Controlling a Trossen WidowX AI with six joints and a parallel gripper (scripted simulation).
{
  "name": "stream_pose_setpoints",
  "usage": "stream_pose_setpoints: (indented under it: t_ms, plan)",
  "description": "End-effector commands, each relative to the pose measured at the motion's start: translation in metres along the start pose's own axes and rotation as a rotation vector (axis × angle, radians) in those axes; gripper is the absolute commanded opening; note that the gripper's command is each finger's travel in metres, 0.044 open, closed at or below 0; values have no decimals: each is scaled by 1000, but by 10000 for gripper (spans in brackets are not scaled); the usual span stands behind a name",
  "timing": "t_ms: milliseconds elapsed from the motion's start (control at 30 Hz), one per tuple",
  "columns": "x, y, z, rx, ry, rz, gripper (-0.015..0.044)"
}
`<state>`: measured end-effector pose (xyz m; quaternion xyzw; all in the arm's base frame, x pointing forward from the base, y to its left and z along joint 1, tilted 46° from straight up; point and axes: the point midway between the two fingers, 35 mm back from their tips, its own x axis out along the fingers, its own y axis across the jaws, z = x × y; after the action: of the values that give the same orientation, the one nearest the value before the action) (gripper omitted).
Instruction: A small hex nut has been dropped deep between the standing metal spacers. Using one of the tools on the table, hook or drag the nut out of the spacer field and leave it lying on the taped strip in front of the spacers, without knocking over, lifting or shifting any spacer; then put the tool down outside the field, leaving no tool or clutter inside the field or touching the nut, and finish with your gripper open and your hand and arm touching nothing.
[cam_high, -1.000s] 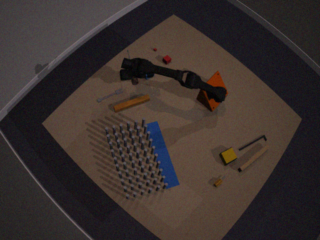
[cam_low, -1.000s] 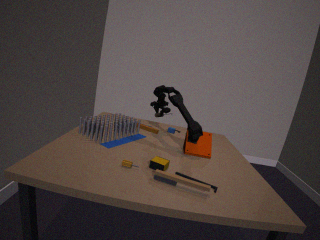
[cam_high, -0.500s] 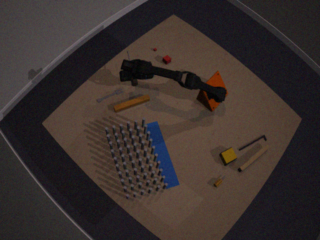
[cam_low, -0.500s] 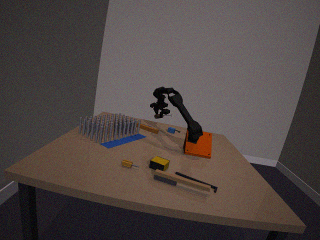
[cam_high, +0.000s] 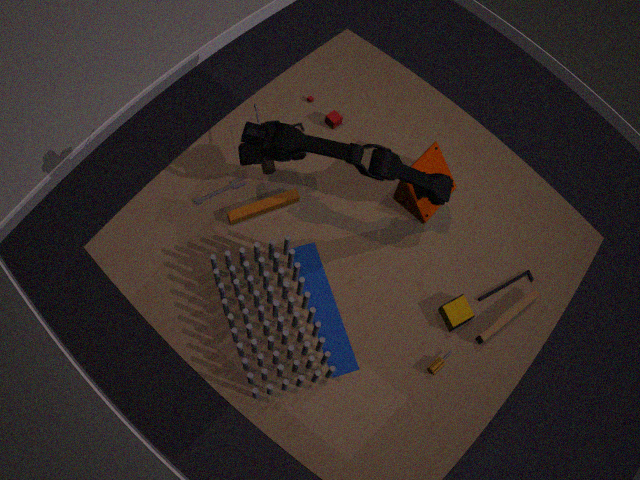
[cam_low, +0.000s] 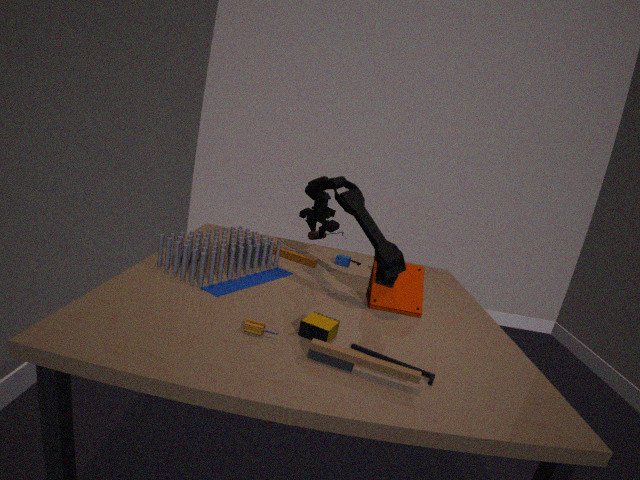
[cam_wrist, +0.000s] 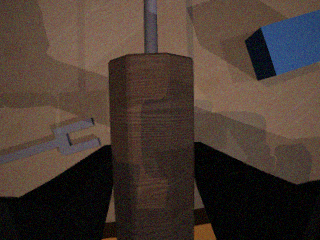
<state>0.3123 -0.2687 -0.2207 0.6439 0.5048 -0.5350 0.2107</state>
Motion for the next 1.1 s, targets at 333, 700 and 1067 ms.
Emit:
stream_pose_setpoints:
  t_ms: [333, 700, 1067]
  plan:
    - [12, -1, -4, 8, 3, -1, 0]
    - [20, -2, -7, 12, 3, -2, 0]
    - [29, -3, -9, 16, 4, -3, 0]
